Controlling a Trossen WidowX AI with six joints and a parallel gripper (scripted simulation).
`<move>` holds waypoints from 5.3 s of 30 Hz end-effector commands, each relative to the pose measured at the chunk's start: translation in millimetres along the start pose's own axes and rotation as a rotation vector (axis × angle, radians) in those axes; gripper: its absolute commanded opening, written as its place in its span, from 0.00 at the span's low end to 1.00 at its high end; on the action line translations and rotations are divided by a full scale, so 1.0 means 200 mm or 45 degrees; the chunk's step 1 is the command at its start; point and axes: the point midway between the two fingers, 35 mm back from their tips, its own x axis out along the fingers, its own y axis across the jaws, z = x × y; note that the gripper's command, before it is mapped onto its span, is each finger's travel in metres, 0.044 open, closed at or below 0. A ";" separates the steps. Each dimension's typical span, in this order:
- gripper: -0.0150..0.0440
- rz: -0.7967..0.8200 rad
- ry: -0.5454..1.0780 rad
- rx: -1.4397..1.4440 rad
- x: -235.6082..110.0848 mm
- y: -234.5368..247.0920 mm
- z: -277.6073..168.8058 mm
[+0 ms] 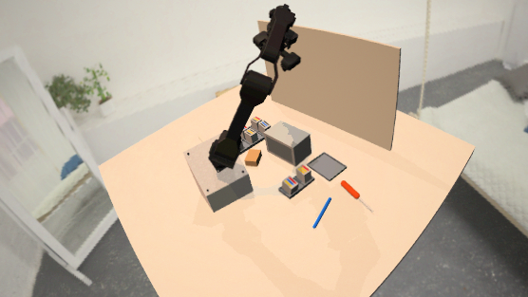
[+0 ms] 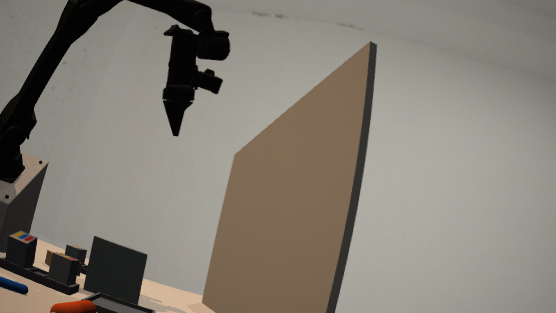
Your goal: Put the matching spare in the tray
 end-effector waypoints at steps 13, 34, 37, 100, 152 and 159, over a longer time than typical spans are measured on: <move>1.00 -0.560 0.312 -0.088 0.65 -0.54 0.04; 1.00 -0.564 0.305 -0.092 0.91 -0.67 -0.02; 1.00 -0.564 0.305 -0.092 0.91 -0.67 -0.02; 0.76 -0.691 -0.246 2.031 0.61 -1.48 -0.79; 0.76 -0.697 -0.250 2.029 0.93 -1.64 -0.87; 0.76 -0.697 -0.250 2.029 0.93 -1.64 -0.87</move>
